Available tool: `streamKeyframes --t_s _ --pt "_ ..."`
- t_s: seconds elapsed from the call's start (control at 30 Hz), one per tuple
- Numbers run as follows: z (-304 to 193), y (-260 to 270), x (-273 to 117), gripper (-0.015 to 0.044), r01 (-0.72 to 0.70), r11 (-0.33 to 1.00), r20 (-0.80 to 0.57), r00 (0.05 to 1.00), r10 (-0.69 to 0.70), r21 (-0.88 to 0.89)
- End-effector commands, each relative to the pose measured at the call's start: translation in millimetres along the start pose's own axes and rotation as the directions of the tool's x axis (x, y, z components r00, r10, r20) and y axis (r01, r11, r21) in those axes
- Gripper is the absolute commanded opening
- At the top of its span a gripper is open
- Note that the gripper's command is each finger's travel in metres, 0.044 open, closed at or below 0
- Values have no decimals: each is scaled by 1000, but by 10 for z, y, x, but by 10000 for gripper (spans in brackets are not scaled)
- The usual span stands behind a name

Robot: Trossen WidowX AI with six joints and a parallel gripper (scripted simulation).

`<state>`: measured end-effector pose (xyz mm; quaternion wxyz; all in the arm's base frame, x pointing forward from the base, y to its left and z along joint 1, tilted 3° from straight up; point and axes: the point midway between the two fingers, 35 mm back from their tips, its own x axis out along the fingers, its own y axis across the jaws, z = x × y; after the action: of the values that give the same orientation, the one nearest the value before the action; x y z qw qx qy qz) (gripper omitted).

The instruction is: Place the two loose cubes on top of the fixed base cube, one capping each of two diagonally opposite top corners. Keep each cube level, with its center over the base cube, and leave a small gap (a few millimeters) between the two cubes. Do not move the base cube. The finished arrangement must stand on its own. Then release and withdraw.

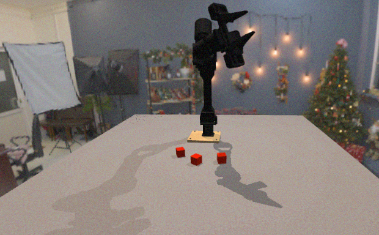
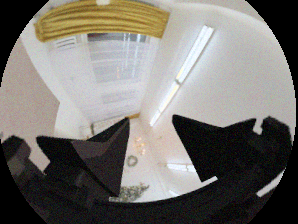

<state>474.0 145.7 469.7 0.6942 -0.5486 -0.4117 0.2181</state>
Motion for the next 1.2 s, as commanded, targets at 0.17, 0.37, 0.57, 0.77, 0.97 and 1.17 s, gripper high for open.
streamKeyframes --t_s 0.17,0.37,0.57,0.77,0.97,1.17 --pt "-837 720 -705 265 -137 892 -394 861 322 430" --pt "-1043 1091 -1195 265 -121 788 -503 709 495 604" --pt "-1103 1442 -1769 265 -60 664 -548 512 662 745" --pt "-1002 1740 -2391 265 36 533 -519 287 805 846" --pt "-742 1951 -3020 265 156 404 -416 54 908 901" --pt "-340 2050 -3609 265 287 286 -248 -164 955 914"
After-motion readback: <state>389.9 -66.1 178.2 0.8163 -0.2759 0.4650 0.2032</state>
